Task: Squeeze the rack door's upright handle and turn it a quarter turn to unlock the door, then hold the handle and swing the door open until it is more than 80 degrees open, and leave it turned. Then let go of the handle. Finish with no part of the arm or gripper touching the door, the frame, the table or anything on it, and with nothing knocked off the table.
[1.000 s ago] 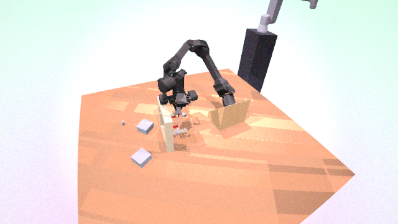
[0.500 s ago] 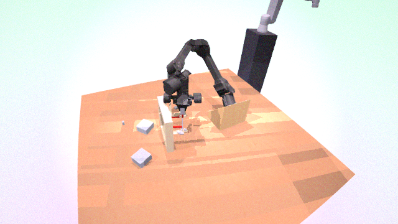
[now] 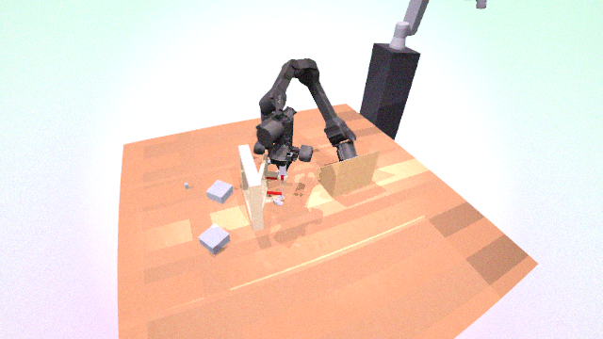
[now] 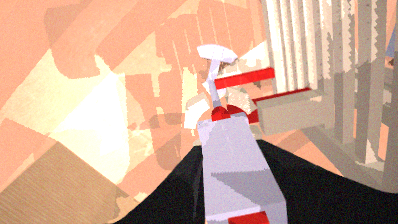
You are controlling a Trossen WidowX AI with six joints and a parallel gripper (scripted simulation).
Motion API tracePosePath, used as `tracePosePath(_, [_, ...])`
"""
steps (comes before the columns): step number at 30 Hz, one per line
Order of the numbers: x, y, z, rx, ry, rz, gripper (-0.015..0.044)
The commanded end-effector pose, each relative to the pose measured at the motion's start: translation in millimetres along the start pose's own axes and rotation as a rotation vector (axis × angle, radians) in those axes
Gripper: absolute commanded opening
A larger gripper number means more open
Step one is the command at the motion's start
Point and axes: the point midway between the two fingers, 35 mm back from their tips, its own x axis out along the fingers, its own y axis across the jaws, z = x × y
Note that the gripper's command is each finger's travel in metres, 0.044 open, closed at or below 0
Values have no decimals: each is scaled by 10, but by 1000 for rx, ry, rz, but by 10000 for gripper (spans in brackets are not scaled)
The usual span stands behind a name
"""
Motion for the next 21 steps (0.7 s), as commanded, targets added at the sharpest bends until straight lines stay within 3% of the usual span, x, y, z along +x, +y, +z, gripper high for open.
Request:
tracePosePath(1, [4,43,26,76,-5,-5,10])
tracePosePath(21, [5,382,192,371,-7,-2,10])
